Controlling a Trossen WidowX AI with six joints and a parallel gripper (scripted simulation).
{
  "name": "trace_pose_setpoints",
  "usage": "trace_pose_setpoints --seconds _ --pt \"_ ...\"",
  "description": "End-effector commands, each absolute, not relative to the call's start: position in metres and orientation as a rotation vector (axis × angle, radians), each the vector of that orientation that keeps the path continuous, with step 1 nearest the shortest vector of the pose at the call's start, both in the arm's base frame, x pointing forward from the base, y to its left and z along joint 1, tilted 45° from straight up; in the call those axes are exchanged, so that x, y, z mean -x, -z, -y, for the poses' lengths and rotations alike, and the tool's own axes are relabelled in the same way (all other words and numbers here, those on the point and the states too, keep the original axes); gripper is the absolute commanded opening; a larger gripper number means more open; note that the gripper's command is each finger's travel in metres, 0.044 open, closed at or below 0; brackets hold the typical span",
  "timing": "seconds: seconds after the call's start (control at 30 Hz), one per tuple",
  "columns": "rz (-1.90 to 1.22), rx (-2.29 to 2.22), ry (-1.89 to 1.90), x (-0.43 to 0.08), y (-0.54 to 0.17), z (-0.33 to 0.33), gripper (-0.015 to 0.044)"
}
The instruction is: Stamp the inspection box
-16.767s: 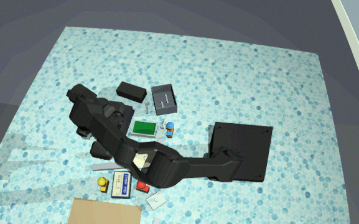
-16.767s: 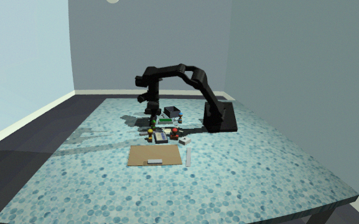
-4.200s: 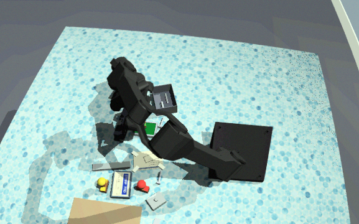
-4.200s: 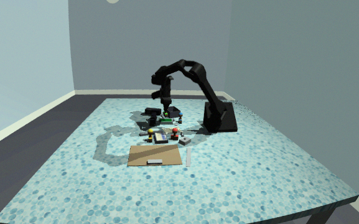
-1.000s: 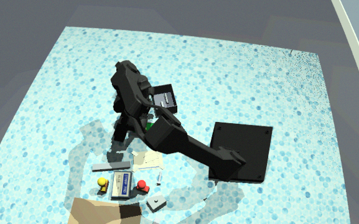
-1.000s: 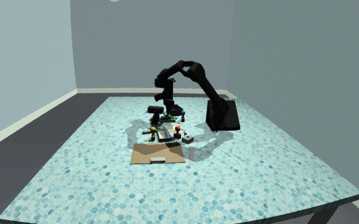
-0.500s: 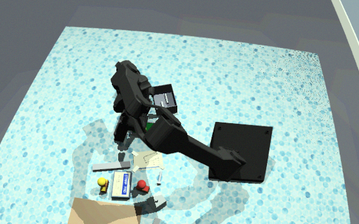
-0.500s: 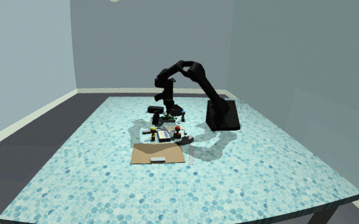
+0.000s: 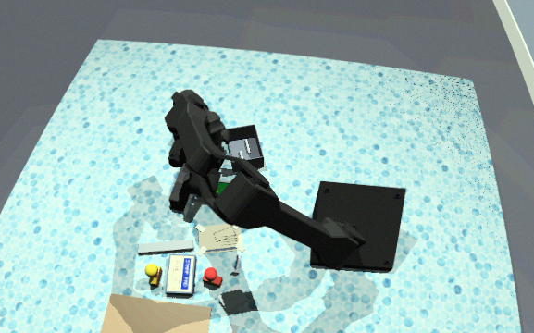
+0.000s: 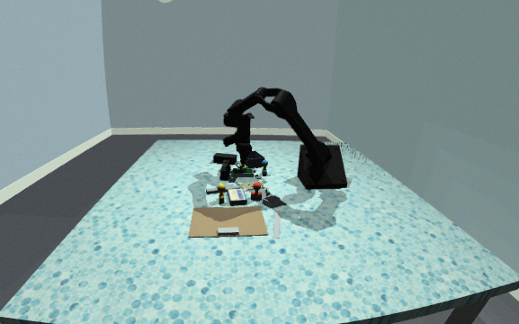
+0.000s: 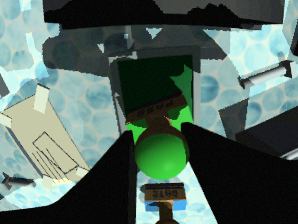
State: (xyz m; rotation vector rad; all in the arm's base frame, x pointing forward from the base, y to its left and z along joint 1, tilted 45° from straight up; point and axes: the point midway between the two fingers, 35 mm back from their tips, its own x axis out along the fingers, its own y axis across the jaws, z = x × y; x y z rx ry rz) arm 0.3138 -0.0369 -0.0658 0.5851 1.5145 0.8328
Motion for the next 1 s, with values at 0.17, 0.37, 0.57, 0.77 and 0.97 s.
trace_pose_setpoints --seconds 0.17,0.37,0.57,0.77,0.97 --pt "-1.518 -0.590 -0.837 -0.3128 0.0696 0.0333 0.0000" --pt "-1.518 -0.590 -0.837 -0.3128 0.0696 0.0333 0.0000" --pt "-1.518 -0.590 -0.837 -0.3128 0.0696 0.0333 0.0000" --pt "-1.519 -0.590 -0.837 -0.3131 0.0681 0.0348 0.0000" --pt "-1.519 -0.590 -0.836 -0.3135 0.0660 0.0369 0.0000"
